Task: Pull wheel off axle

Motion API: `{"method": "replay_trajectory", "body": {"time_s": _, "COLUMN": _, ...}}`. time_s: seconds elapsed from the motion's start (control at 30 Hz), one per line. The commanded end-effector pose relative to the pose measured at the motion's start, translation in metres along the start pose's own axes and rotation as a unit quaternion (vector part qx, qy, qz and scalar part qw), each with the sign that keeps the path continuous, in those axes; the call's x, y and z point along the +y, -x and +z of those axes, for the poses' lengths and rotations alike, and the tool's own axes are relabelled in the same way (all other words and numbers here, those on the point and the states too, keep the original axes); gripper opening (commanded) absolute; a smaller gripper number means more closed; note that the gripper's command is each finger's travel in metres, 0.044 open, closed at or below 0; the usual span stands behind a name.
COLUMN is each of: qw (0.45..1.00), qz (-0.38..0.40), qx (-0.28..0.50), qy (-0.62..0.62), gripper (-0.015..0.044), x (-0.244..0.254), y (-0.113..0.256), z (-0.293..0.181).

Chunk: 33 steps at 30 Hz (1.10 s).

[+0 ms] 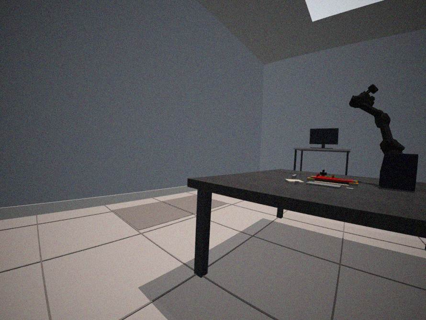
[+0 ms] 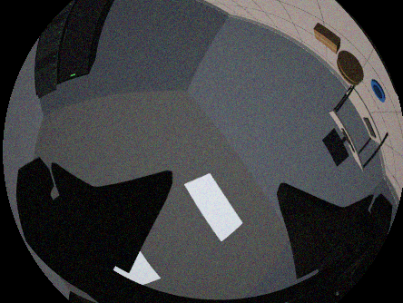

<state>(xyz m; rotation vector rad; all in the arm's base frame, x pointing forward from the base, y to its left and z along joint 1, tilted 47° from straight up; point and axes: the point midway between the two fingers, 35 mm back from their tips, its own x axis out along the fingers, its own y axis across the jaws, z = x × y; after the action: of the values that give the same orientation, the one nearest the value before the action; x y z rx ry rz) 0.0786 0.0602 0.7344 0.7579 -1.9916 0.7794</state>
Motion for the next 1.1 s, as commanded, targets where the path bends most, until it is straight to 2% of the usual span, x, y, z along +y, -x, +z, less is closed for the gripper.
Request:
{"method": "replay_trajectory", "body": {"time_s": 0.0, "qw": 1.0, "qz": 0.0, "qx": 0.003, "qy": 0.001, "gripper": 0.0374, "x": -0.001, "y": 0.001, "z": -0.001}}
{"method": "replay_trajectory", "body": {"time_s": 0.1, "qw": 0.999, "qz": -0.001, "qx": 0.044, "qy": 0.01, "gripper": 0.03, "x": -0.011, "y": 0.017, "z": -0.021}}
{"method": "replay_trajectory", "body": {"time_s": 0.33, "qw": 0.986, "qz": -0.068, "qx": 0.154, "qy": 0.019, "gripper": 0.03, "x": -0.047, "y": 0.058, "z": -0.077}}
{"method": "replay_trajectory", "body": {"time_s": 0.47, "qw": 0.962, "qz": -0.131, "qx": 0.238, "qy": 0.027, "gripper": 0.03, "x": -0.075, "y": 0.098, "z": -0.117}}
{"method": "replay_trajectory", "body": {"time_s": 0.77, "qw": 0.867, "qz": -0.261, "qx": 0.42, "qy": 0.064, "gripper": 0.03, "x": -0.129, "y": 0.219, "z": -0.184}}
{"method": "replay_trajectory", "body": {"time_s": 1.07, "qw": 0.718, "qz": -0.363, "qx": 0.581, "qy": 0.12, "gripper": 0.03, "x": -0.162, "y": 0.364, "z": -0.204}}
